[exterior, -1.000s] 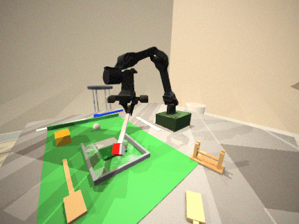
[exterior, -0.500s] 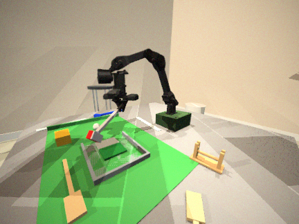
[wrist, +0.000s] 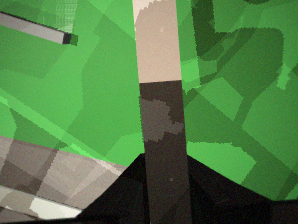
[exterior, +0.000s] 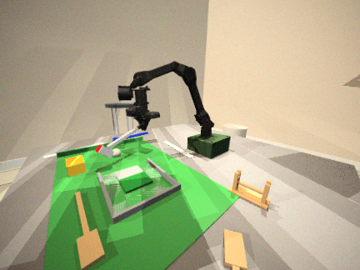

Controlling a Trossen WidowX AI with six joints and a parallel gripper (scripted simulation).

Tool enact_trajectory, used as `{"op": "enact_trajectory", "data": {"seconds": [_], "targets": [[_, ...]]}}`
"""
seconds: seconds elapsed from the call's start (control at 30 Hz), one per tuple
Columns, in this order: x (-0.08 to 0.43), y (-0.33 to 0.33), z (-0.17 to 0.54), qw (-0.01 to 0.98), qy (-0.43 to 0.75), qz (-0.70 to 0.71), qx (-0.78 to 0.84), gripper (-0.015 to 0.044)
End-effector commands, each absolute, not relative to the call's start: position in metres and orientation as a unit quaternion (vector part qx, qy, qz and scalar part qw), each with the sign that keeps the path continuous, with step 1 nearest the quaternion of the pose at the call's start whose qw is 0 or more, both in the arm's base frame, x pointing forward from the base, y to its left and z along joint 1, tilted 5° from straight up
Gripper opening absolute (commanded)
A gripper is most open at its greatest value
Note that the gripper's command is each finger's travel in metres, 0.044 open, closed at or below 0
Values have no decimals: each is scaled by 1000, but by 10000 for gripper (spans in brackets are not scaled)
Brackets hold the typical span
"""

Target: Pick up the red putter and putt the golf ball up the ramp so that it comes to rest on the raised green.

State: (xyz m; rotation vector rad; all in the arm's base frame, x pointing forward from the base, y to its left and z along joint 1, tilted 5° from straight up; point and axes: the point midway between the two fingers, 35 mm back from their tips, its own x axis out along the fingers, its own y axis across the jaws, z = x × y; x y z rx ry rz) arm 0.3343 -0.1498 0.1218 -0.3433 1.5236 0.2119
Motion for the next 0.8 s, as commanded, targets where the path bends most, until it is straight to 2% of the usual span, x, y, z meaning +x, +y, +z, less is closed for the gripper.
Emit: {"op": "enact_trajectory", "data": {"seconds": [0.0,0.57,0.77], "targets": [[328,-171,128,717,681,69,-132,0],[269,-260,135,726,686,-39,-35,0],[263,-267,133,726,685,-49,-27,0]]}}
